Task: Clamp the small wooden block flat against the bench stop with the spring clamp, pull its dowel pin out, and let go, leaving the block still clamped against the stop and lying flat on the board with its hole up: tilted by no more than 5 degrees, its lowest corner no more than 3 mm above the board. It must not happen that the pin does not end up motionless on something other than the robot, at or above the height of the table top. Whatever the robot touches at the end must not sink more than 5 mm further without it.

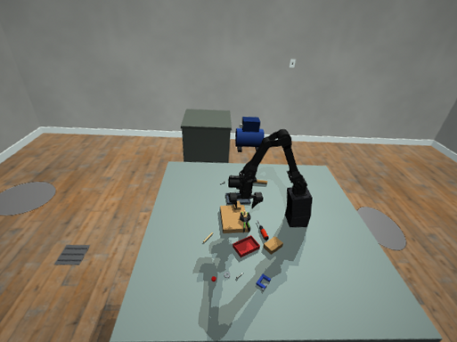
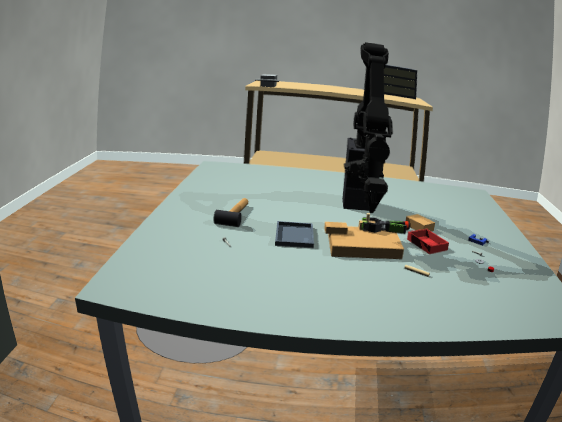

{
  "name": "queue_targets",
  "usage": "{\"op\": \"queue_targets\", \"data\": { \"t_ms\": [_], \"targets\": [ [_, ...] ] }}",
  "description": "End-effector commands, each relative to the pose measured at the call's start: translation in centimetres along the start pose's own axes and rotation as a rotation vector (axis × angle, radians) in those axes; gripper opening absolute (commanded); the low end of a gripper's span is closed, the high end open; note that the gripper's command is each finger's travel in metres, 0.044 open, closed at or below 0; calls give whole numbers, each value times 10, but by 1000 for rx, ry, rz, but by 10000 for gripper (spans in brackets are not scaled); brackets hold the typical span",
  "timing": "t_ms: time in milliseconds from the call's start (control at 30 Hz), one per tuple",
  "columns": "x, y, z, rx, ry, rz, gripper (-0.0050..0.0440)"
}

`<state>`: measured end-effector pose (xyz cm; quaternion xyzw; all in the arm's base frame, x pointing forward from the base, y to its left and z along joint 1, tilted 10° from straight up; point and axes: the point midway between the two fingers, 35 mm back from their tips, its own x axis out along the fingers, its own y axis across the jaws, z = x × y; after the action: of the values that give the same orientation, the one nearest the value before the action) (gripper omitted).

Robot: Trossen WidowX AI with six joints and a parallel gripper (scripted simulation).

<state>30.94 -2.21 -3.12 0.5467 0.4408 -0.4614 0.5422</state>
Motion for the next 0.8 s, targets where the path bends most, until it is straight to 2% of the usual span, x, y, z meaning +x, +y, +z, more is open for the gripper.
{"op": "queue_targets", "data": {
  "t_ms": [0, 533, 767],
  "targets": [
    [8, -3, -1, -3, 6, -13, 440],
    [33, -5, -1, -3, 6, -13, 440],
    [37, -5, -1, -3, 6, -13, 440]
  ]
}}
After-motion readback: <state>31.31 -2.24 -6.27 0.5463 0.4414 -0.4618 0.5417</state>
